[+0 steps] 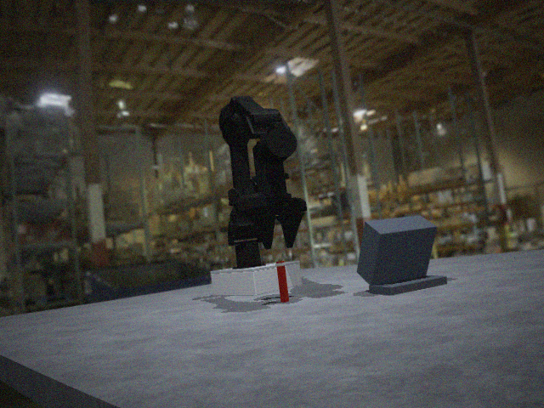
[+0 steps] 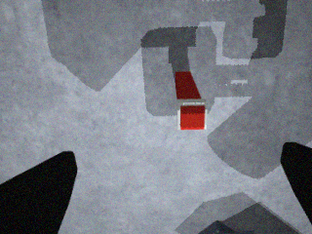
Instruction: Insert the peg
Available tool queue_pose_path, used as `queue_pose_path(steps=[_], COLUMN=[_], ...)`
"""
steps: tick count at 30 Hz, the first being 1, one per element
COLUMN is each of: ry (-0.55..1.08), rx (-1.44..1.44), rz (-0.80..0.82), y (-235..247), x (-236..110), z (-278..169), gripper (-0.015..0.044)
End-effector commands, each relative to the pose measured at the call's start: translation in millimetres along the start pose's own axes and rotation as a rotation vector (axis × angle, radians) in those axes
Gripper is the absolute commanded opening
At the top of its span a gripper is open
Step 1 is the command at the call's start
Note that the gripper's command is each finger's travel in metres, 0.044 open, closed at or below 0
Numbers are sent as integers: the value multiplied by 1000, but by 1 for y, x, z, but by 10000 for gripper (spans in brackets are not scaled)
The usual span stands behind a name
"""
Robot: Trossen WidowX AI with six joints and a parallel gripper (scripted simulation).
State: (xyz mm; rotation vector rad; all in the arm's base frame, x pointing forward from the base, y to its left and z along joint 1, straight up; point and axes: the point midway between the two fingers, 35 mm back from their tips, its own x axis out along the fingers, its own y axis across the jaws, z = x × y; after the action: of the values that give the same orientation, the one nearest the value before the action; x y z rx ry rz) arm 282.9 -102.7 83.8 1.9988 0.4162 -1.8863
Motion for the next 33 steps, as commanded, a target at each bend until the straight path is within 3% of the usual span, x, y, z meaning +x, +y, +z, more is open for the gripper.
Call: queue_pose_path(steps=[1,33], ry=[-29,-29], rx=[9,9], rz=[-37,-37], y=[-6,-7], x=[5,48], z=[5,6], gripper=[440,440])
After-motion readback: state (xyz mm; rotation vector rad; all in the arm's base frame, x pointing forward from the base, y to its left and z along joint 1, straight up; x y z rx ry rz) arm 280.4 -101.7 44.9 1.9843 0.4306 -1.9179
